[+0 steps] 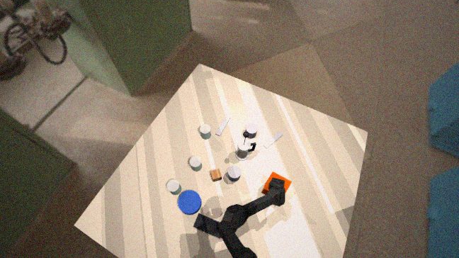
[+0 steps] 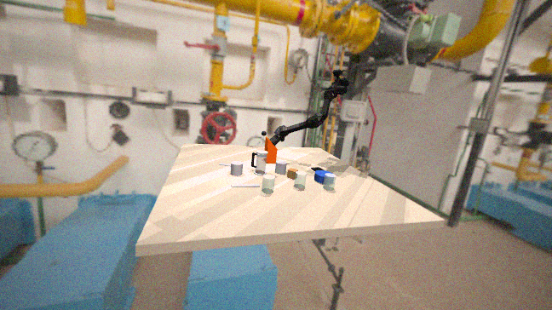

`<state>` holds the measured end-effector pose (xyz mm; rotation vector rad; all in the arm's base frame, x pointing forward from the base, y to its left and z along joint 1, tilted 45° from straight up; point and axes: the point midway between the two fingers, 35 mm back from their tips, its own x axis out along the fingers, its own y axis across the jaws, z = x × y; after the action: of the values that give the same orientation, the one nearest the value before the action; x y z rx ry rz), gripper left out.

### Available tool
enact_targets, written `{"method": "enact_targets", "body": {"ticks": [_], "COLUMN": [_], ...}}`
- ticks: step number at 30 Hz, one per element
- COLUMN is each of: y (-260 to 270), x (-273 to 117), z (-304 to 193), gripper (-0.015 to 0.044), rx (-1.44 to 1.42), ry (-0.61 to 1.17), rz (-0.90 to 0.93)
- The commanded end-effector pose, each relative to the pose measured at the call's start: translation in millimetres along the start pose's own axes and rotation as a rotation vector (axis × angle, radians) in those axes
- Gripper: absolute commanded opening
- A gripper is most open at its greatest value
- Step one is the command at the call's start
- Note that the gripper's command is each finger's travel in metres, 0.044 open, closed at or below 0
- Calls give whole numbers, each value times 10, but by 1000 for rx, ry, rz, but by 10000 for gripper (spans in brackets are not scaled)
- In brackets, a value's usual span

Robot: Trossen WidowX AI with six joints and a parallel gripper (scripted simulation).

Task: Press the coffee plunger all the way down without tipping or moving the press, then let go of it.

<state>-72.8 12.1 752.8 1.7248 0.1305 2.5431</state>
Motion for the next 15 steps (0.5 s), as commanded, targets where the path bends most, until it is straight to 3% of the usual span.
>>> {"method": "enact_targets", "body": {"ticks": [1, 15], "y": [5, 727], "x": [0, -168], "z": [-12, -1105], "gripper": [426, 440], "rx": [1, 149], "ry": [3, 271], "rz": [2, 267]}}
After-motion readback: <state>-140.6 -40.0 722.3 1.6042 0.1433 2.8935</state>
